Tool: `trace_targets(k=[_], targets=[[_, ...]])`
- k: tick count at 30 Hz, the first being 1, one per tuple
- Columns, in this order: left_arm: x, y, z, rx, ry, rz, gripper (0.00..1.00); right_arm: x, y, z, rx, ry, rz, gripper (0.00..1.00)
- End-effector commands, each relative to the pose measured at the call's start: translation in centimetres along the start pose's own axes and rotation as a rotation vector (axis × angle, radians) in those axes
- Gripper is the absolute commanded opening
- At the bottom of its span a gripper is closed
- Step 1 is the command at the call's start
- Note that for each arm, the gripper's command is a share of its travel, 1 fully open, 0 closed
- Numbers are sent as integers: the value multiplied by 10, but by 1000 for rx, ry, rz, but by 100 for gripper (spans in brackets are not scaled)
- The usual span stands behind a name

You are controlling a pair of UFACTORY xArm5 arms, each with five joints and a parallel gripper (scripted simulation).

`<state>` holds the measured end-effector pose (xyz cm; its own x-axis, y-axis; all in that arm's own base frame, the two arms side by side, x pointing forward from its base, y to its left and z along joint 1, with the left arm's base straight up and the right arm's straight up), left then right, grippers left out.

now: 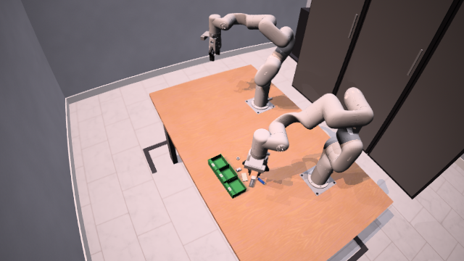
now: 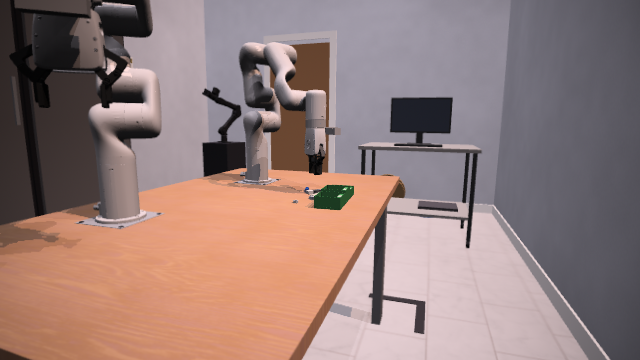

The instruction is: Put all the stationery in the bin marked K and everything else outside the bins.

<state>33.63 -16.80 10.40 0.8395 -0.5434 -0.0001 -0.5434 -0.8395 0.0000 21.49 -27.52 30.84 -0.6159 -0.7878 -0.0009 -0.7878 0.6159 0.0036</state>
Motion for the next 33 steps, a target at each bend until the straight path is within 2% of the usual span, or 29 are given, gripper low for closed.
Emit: trace_targets(k=[1, 7, 9, 18, 26, 33], targets=[[1, 0, -1, 0, 4, 0, 40, 0, -1, -1, 4, 1, 0, 100], [1, 0, 23, 0, 4, 0, 40, 0, -1, -1, 4, 1, 0, 100], [1, 0, 23, 0, 4, 0, 40, 0, -1, -1, 4, 1, 0, 100], [2, 0, 59, 0, 3, 0, 40, 0, -1, -1, 4, 1, 0, 100], [2, 0, 61, 0, 3, 0, 40, 0, -1, -1, 4, 1, 0, 100], [2, 0, 71, 0, 3, 0, 40, 0, -1, -1, 4, 1, 0, 100]])
Point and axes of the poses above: on each arm, the point where the finger pads meet when closed, its own z axis out along the fingers, its own x axis across the jaws, y = z × x, the point moved 1 cm from there along -z, back along the fingers, and after that the axes turned 14 degrees about -z, right-handed, at the moved point
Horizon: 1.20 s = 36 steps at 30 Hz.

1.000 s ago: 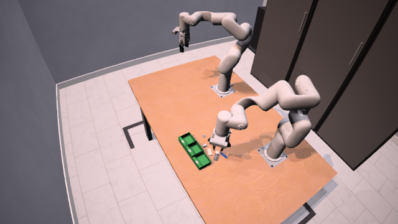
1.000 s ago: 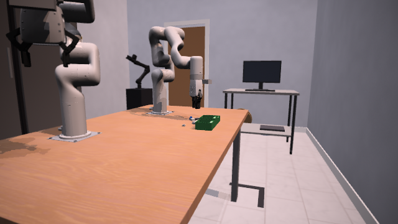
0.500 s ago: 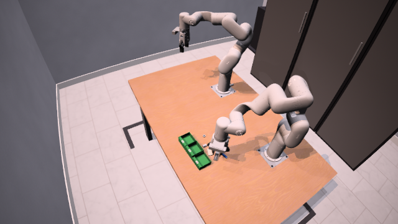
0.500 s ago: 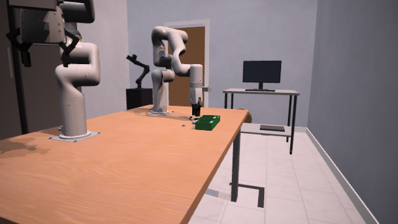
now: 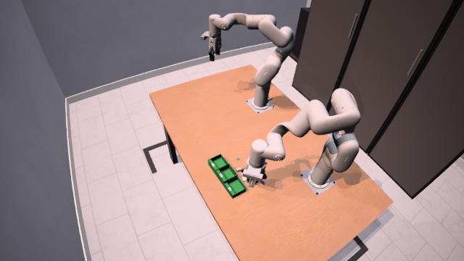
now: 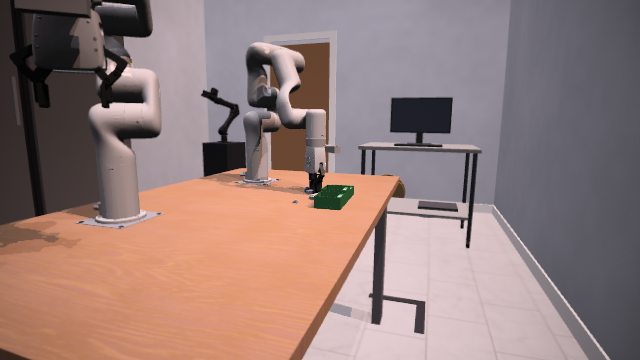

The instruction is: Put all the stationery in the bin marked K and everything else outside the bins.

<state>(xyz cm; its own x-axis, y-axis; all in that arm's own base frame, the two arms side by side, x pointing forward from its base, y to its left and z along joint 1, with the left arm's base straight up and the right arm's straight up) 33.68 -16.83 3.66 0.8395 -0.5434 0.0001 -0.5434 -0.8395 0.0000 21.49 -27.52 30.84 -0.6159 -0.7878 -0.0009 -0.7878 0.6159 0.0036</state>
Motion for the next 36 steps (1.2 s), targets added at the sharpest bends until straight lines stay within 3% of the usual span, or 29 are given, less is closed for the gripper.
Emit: trace_targets(k=[1, 14, 15, 36], targets=[[1, 0, 5, 0, 3, 0, 40, 0, -1, -1, 4, 1, 0, 100], [1, 0, 5, 0, 3, 0, 40, 0, -1, -1, 4, 1, 0, 100], [1, 0, 5, 0, 3, 0, 19, 0, -1, -1, 4, 1, 0, 100], [1, 0, 5, 0, 3, 0, 19, 0, -1, -1, 4, 1, 0, 100]])
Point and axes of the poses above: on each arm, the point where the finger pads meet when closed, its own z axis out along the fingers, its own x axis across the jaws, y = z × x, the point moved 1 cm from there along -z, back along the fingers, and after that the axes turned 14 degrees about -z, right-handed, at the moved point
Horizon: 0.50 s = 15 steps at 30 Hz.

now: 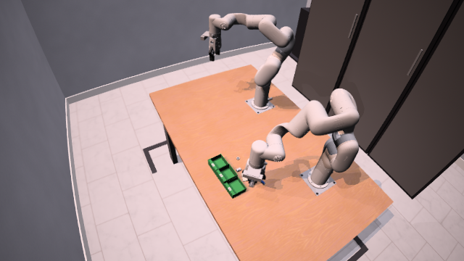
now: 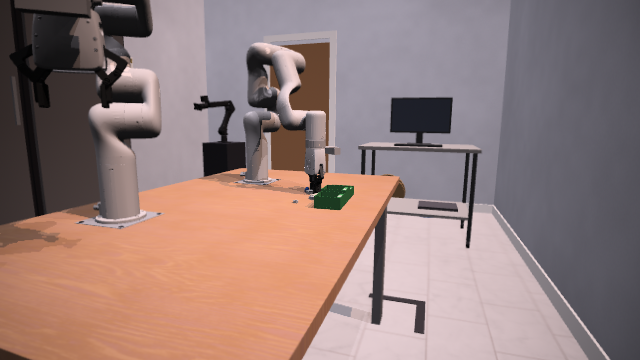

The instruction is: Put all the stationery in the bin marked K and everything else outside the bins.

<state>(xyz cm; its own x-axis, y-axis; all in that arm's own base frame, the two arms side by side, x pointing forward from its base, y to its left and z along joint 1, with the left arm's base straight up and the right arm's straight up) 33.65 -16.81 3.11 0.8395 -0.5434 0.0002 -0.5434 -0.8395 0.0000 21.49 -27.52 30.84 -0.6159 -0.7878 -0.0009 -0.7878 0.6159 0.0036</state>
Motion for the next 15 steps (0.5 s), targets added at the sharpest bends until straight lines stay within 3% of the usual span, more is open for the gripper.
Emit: trace_targets(k=[1, 10, 15], targets=[[1, 0, -1, 0, 3, 0, 19, 0, -1, -1, 4, 1, 0, 100], [1, 0, -1, 0, 3, 0, 19, 0, -1, -1, 4, 1, 0, 100], [1, 0, -18, 0, 3, 0, 19, 0, -1, -1, 4, 1, 0, 100]])
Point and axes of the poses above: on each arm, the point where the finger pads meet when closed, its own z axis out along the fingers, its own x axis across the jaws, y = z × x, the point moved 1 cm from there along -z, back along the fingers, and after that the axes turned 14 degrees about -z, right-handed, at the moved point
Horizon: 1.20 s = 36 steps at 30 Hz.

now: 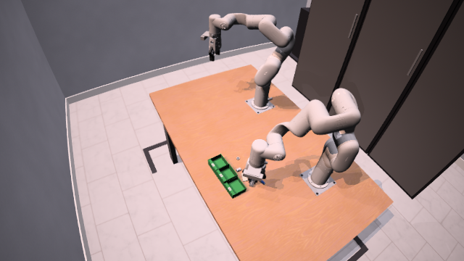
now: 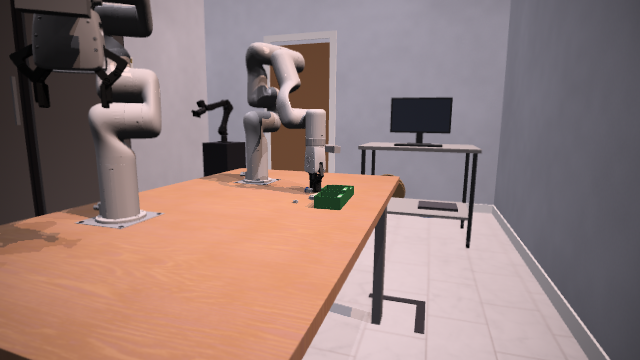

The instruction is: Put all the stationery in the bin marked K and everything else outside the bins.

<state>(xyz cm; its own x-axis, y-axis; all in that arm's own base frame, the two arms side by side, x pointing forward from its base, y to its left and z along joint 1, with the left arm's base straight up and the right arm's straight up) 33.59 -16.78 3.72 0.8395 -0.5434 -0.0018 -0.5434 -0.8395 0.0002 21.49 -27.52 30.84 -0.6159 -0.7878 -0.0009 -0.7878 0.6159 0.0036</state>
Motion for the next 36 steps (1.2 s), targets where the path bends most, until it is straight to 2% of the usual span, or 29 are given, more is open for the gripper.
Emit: trace_targets(k=[1, 15, 30, 32, 36], targets=[[2, 0, -15, 1, 5, 0, 19, 0, -1, -1, 4, 1, 0, 100], [2, 0, -55, 1, 5, 0, 19, 0, -1, -1, 4, 1, 0, 100], [2, 0, -55, 1, 5, 0, 19, 0, -1, -1, 4, 1, 0, 100], [2, 0, -61, 1, 5, 0, 19, 0, -1, -1, 4, 1, 0, 100], [7, -3, -61, 1, 5, 0, 19, 0, -1, -1, 4, 1, 0, 100]])
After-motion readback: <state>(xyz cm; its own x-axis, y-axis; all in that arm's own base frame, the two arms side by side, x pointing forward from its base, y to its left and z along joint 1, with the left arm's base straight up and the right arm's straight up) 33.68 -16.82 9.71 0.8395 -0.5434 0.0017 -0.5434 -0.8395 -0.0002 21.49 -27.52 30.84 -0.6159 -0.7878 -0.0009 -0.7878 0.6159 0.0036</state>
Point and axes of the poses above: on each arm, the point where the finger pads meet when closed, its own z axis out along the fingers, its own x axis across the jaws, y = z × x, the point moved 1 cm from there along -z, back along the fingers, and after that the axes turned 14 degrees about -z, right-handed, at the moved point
